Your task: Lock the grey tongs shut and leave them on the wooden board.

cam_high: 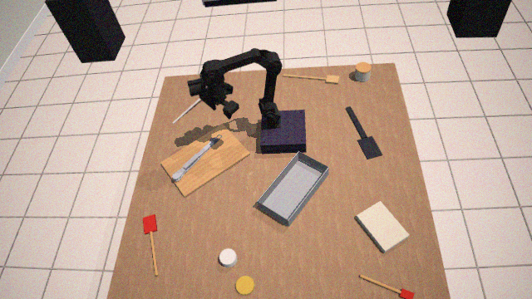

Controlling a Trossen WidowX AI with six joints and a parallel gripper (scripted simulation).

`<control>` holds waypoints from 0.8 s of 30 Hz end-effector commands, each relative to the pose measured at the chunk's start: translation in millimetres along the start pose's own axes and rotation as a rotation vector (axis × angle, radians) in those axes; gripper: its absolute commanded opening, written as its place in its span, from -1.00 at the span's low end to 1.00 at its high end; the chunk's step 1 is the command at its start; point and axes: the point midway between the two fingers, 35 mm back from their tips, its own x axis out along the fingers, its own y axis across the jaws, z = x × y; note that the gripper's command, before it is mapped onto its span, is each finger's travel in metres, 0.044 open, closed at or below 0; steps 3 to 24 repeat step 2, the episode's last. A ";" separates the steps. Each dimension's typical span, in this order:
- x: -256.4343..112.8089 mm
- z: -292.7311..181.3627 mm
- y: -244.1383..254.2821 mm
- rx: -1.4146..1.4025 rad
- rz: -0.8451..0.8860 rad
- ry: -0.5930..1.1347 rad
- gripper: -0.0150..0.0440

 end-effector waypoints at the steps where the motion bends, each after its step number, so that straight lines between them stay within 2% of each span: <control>1: -0.1 0.2 -0.2 0.002 -0.001 -0.001 1.00; 24: -0.1 0.2 -0.2 0.002 -0.001 -0.001 1.00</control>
